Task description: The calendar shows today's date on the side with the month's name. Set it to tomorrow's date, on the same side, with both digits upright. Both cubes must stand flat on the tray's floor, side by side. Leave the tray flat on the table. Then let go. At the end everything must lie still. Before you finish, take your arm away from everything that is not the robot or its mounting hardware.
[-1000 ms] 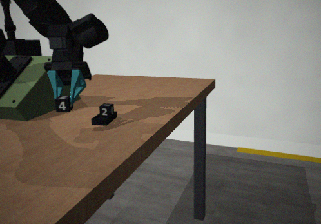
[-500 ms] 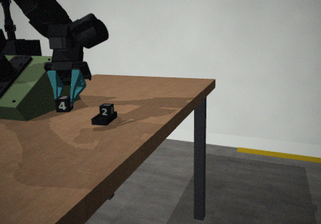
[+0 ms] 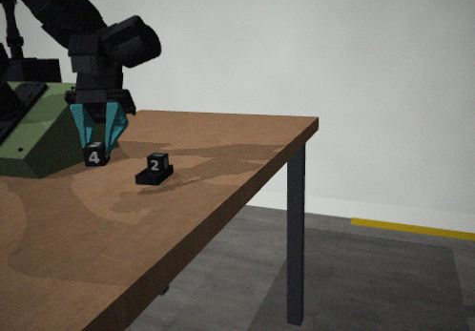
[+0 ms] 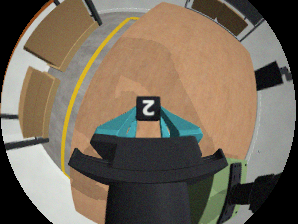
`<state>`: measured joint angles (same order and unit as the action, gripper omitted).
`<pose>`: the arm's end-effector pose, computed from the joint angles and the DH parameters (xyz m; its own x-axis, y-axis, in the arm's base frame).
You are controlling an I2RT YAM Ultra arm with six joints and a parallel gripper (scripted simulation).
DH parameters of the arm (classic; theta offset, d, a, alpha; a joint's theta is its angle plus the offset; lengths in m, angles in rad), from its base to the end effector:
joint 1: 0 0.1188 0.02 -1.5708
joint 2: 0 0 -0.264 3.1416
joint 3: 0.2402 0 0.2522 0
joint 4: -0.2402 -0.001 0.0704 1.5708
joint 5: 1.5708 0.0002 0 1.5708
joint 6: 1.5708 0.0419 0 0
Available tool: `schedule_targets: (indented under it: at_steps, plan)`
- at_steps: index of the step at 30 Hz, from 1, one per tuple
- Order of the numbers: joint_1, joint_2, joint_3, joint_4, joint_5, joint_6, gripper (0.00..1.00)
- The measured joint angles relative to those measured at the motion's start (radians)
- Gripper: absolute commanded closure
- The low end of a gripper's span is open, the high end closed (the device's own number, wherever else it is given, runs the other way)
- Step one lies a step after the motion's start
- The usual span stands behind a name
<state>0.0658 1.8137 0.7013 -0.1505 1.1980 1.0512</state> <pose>0.2734 -0.0201 0.1002 -0.2485 0.3005 -0.9209 0.9534 0.2440 -0.1776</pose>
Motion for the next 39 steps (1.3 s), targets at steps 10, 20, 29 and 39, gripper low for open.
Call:
schedule_targets:
  at_steps: [10, 20, 29, 39]
  plan:
    - [-0.036, -0.058, 0.098, -0.234, -0.141, 0.077, 0.73]
    - [-0.088, -0.065, 0.162, -0.375, -0.261, 0.086, 0.73]
    - [-0.136, -0.088, 0.252, -0.499, -0.398, 0.078, 0.73]
    - [-0.223, -0.062, 0.359, -0.631, -0.549, 0.049, 0.73]
